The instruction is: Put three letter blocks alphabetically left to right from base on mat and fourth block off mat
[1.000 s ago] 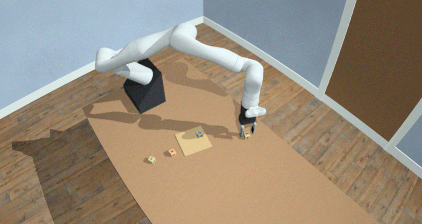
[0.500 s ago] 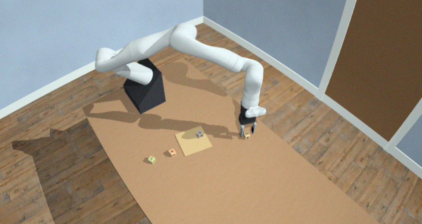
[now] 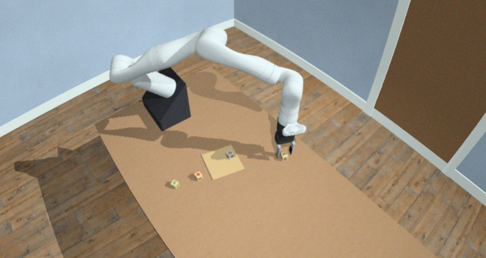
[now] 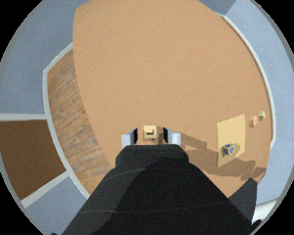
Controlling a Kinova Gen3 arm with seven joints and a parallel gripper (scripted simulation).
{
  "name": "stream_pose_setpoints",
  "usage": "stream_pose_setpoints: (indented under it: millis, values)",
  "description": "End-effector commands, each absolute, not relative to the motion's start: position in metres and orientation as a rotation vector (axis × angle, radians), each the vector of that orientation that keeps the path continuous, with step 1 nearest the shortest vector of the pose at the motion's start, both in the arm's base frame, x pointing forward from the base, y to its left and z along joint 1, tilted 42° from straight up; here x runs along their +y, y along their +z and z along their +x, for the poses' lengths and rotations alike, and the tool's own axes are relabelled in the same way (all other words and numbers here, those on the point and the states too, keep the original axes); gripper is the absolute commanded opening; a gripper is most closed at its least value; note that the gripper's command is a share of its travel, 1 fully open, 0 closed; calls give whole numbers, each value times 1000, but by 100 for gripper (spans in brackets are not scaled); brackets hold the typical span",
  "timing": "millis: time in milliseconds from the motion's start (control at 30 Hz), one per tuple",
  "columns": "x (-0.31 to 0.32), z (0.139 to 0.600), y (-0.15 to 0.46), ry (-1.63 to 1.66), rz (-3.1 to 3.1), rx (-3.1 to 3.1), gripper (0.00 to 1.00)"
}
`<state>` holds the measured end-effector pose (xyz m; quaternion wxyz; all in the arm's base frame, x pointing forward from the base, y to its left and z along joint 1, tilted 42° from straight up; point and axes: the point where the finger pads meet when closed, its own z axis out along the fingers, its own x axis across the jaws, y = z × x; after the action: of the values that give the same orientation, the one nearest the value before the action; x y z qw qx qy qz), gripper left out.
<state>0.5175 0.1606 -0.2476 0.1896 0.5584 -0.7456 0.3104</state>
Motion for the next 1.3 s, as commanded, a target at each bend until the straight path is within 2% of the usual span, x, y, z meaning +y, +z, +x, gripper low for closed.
stream_pose_setpoints:
  millis: [0, 1267]
  values:
    - [157, 521, -253, 879, 1569, -2106, 100]
    - [144, 522, -267, 879, 1569, -2106, 100]
